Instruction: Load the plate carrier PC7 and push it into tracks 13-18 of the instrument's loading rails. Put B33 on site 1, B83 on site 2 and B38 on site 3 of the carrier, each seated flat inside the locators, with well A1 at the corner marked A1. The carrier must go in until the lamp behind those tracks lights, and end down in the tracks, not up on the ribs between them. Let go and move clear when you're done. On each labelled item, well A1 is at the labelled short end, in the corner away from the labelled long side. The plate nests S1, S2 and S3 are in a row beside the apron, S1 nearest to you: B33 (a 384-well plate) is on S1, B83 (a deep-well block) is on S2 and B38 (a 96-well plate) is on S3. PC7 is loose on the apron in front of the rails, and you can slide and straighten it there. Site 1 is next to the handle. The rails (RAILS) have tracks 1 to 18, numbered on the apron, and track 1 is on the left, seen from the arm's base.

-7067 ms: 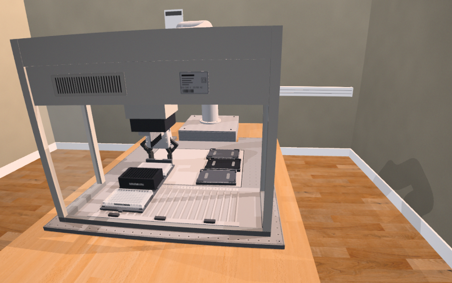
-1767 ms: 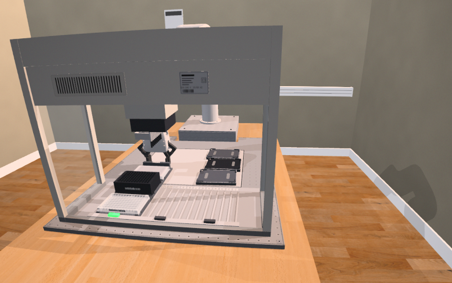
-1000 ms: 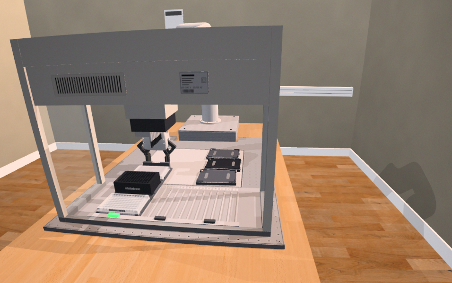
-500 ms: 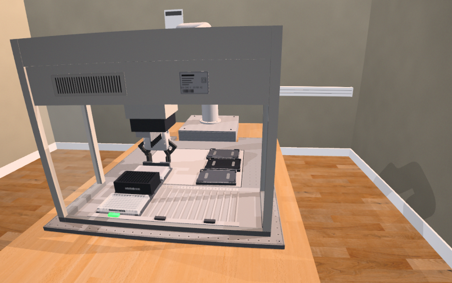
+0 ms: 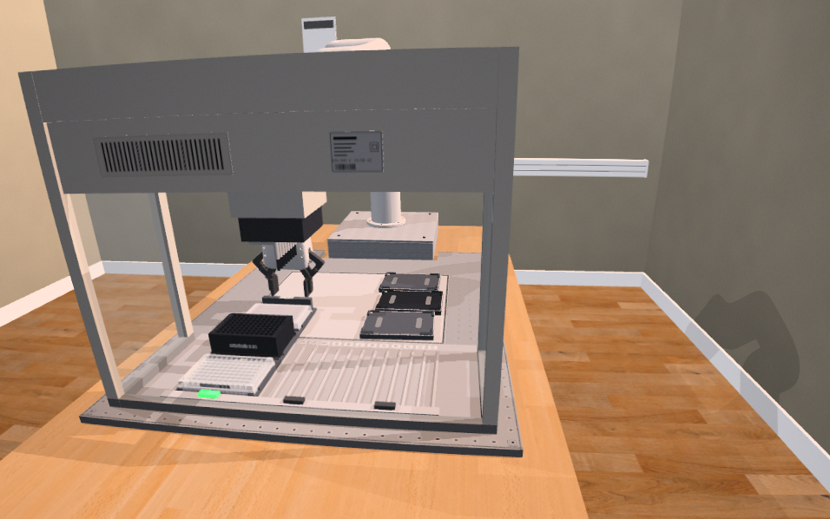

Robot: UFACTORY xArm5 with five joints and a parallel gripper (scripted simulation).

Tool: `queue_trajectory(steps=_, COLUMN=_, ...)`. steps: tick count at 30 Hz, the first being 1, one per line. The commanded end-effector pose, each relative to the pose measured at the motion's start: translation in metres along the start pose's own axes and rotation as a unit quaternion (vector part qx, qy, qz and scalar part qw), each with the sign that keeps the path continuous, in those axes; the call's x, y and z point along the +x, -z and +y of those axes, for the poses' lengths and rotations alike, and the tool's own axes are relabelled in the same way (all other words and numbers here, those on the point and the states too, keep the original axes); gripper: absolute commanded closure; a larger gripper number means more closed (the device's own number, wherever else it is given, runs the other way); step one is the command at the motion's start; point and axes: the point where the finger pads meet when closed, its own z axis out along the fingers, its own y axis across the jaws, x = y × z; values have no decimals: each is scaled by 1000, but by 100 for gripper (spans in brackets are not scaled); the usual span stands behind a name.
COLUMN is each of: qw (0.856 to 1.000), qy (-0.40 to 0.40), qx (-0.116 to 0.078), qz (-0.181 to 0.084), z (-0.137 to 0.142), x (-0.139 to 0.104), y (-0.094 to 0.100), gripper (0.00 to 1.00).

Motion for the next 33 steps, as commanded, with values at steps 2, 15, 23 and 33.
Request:
queue_trajectory(steps=2, qw=1000, qy=0, qx=6, qz=4, z=1, x=1, y=11, gripper=19)
queue_trajectory(steps=15, qw=1000, qy=0, qx=6, qz=4, z=1, x=1, y=30, gripper=19)
queue_trajectory(steps=23, qw=1000, qy=0, qx=6, qz=4, z=1, x=1, y=43, gripper=19)
queue_trajectory(steps=33, qw=1000, qy=0, qx=6, qz=4, z=1, x=1, y=56, gripper=19)
